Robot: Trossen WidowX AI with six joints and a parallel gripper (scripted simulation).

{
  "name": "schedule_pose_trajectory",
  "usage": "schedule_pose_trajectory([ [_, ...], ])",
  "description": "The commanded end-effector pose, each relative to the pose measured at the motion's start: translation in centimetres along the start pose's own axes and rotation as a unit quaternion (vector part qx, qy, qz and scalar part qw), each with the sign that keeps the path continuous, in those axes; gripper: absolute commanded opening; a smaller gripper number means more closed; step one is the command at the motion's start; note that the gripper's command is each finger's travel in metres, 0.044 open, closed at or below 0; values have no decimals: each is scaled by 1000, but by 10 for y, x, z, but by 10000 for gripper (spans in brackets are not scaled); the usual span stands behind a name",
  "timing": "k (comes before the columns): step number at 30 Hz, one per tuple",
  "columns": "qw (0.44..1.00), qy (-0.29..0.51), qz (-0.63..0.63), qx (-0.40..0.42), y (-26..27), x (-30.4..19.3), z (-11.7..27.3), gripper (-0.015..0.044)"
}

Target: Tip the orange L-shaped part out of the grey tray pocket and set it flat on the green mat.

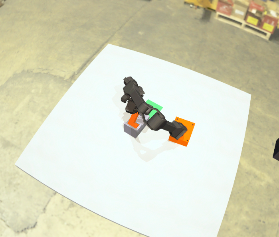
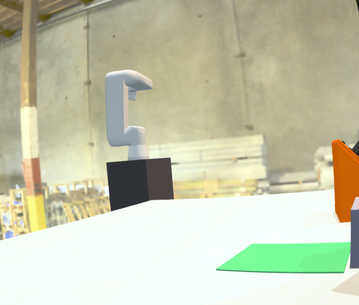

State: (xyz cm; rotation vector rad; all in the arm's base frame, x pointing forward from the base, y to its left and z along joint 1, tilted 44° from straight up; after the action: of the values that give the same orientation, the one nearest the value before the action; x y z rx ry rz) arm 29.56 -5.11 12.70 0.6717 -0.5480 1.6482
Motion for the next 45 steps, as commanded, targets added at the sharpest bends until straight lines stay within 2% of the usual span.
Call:
schedule_pose_trajectory([
  [1, 1000, 2, 3, -5, 0, 0, 8, 0],
  [24, 1000, 3, 3, -5, 0, -1, 33, 0],
  [45, 1000, 6, 3, -5, 28, -106, 29, 0],
])
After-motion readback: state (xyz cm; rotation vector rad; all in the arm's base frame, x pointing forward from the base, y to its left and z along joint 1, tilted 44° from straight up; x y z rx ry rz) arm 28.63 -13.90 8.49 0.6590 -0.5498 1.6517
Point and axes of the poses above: the point midway between the two fingers, 35 mm back from their tips, its own z axis back along the fingers, its own y axis across the jaws, x = y × z, the point moved 10 cm from there along z, back along the fingers, and after that the axes turned 10 degrees about z, right-handed, at the moved point
